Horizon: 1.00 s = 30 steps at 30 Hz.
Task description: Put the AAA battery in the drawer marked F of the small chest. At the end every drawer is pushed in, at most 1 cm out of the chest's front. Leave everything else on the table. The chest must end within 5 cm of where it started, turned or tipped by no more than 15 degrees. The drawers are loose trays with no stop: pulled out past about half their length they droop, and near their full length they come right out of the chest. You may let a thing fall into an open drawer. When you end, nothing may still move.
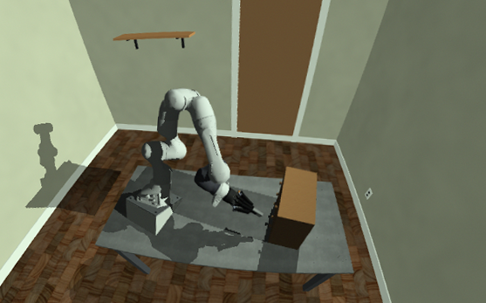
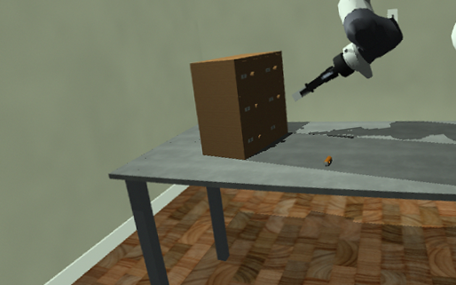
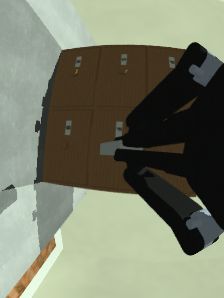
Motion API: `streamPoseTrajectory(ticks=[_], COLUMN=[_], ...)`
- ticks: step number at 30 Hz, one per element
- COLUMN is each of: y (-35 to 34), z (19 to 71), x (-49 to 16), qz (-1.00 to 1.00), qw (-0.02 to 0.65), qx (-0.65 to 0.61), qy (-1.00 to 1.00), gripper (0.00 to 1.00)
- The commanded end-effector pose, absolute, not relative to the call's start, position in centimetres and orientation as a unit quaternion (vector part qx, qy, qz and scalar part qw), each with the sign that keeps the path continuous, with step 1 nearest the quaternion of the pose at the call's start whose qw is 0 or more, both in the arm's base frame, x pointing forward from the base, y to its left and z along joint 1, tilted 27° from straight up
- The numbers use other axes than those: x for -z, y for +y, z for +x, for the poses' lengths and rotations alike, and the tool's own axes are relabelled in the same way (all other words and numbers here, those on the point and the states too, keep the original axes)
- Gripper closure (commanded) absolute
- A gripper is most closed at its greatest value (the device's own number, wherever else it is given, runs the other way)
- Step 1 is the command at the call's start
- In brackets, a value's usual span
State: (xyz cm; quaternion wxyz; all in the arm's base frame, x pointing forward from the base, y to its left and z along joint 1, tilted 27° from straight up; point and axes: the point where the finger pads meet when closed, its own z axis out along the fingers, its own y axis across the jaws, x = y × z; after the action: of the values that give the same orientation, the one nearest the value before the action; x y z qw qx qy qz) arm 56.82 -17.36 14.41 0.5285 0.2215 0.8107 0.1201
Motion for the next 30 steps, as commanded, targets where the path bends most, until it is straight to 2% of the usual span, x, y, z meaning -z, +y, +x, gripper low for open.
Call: streamPoseTrajectory(ticks=[1, 17, 30], y=[-17.2, -16.7, -16.6], z=[56.8, 51.9, 51.5], x=[-14.9, -16.3, -16.5], qz=[0.226, 0.225, 0.224], qw=[0.534, 0.534, 0.526], qx=[-0.128, -0.128, -0.131], qy=[0.805, 0.805, 0.810], gripper=[1.00, 1.00, 1.00])
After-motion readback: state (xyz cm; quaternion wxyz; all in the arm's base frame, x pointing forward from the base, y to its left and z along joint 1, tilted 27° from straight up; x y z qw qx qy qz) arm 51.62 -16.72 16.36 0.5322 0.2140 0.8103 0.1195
